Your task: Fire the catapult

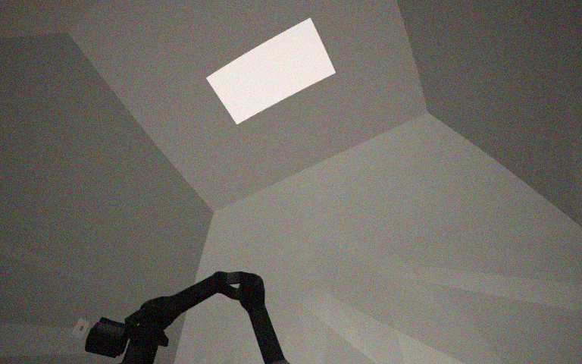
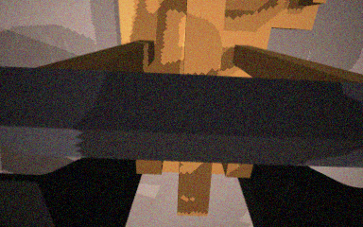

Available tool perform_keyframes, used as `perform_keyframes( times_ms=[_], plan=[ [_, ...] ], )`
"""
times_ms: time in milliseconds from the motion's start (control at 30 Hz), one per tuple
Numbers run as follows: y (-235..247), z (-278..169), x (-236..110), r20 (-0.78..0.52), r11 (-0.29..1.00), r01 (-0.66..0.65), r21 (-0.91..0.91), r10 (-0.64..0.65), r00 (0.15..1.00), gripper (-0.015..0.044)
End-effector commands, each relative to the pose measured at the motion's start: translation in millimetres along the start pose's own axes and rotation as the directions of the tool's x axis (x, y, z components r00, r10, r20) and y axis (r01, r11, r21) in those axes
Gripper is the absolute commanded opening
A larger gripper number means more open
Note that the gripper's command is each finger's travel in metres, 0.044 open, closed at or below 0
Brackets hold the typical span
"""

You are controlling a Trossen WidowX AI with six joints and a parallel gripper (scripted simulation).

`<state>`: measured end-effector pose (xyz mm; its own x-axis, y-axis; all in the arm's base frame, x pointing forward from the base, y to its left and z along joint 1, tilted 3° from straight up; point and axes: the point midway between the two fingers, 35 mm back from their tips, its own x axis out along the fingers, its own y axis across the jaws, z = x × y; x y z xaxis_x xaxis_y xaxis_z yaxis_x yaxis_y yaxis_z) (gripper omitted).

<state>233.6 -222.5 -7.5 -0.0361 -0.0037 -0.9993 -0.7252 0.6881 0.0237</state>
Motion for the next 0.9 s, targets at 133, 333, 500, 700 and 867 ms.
perform_keyframes(
  times_ms=[133, 333, 500, 700, 867],
  plan=[
    [-2.2, 0.1, 11.2, 0.003, 1.000, 0.006, -0.004, -0.006, 1.000, 0.0000],
    [-2.3, 0.2, 21.1, 0.003, 1.000, 0.006, -0.004, -0.006, 1.000, 0.0000],
    [-2.2, 0.2, 29.2, 0.003, 1.000, 0.006, -0.004, -0.006, 1.000, 0.0000],
    [-1.8, 0.2, 39.0, 0.003, 1.000, 0.006, -0.004, -0.006, 1.000, 0.0000],
    [-1.4, 0.0, 38.3, 0.000, 1.000, 0.002, -0.001, -0.002, 1.000, 0.0000]
  ],
)
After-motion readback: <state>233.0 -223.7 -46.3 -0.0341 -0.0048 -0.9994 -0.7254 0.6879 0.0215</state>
